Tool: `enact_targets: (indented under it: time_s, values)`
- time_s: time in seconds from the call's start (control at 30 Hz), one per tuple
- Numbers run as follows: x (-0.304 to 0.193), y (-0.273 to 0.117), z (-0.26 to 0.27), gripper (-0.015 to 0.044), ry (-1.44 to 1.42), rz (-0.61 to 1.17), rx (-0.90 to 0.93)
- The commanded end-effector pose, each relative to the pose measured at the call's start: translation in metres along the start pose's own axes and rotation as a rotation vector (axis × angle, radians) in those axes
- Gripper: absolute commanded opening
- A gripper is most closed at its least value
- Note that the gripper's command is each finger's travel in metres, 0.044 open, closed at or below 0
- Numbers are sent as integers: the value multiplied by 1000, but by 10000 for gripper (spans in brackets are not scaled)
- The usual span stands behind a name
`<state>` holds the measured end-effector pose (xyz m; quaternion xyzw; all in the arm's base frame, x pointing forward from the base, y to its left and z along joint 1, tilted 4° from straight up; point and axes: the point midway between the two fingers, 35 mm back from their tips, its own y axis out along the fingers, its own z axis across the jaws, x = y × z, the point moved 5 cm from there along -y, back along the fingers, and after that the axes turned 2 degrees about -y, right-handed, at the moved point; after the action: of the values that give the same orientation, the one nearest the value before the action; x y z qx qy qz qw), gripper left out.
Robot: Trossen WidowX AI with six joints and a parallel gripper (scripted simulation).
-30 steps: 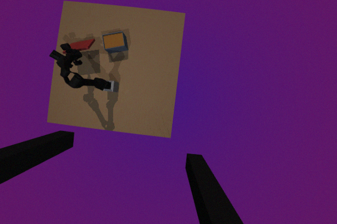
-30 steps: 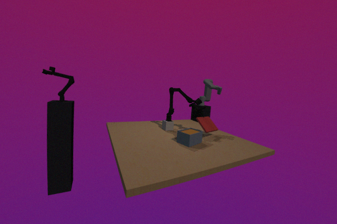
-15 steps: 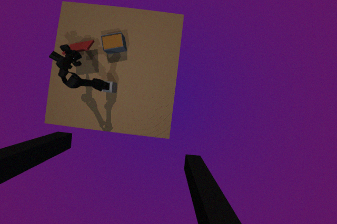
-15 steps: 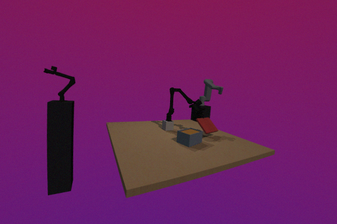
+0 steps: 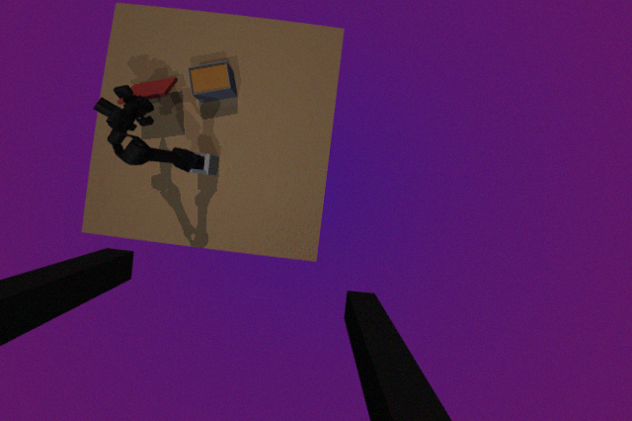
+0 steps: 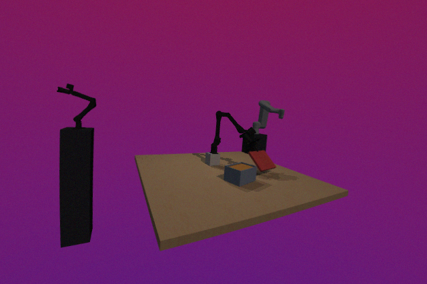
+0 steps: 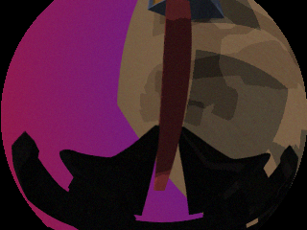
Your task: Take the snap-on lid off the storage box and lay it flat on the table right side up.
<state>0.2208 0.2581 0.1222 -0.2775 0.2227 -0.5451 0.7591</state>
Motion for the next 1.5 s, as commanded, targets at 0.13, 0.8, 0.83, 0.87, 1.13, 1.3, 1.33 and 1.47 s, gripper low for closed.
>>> enact_targets:
  time_s: [0.13,0.8,0.83,0.87,1.13,1.3,1.33,1.47]
  values:
    - [0,3,-3,0,10,-4,12]
    - [0,14,-15,0,10,-4,12]
    - [0,14,-15,0,10,-4,12]
    - [0,15,-16,0,10,-4,12]
    - [-1,19,-21,0,10,-4,12]
    - [-1,21,-24,0,10,-4,12]
    - [-1,22,-25,0,10,-4,12]
    - [-1,24,-27,0,10,-4,12]
